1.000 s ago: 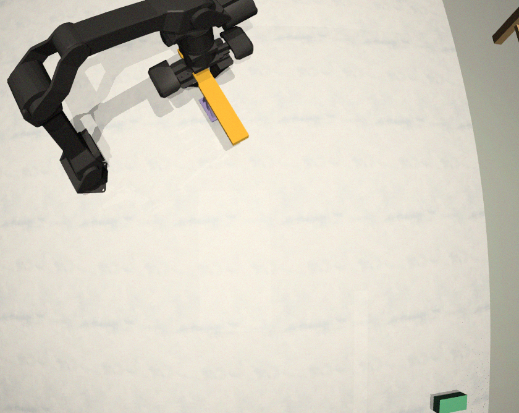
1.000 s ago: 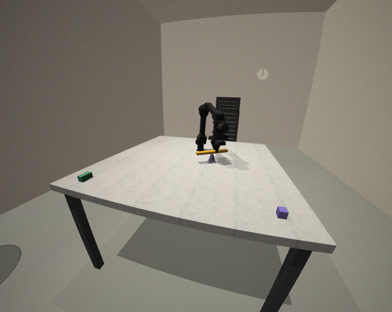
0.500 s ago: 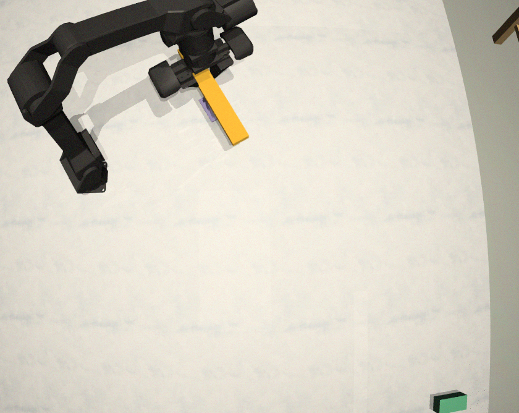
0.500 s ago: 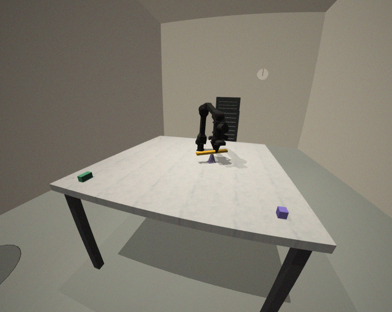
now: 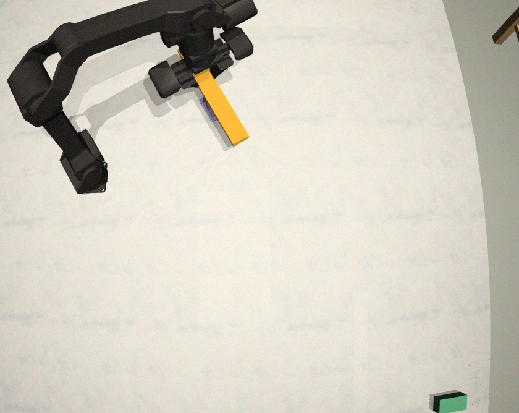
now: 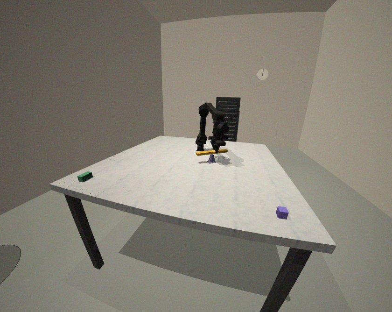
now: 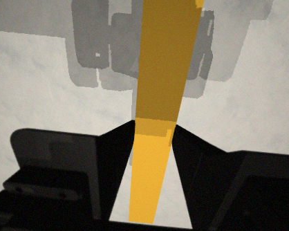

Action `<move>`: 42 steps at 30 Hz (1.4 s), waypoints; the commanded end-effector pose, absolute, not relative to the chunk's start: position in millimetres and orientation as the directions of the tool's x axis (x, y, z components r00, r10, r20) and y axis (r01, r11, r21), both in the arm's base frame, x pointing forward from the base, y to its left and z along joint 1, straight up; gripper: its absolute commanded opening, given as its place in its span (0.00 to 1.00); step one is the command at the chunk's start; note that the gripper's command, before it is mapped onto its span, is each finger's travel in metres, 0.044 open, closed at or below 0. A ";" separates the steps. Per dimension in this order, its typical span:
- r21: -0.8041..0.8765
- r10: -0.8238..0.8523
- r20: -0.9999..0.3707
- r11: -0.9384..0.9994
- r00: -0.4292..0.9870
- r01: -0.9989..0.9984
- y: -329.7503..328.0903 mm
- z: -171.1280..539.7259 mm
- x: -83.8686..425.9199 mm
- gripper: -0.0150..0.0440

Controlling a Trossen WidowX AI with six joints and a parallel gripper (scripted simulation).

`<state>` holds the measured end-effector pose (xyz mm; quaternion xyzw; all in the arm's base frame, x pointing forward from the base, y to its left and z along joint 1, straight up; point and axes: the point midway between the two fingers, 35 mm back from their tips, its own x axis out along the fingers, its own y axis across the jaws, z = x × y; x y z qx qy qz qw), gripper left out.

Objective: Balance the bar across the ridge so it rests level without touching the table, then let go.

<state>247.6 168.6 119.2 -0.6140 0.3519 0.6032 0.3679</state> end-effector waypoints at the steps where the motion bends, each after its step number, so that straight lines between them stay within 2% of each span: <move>1: -0.029 0.016 -1.000 -0.486 0.024 -0.874 169.2 118.6 247.7 0.25; 42: -0.029 0.016 -1.000 -0.486 0.024 -0.874 169.2 115.2 247.2 0.25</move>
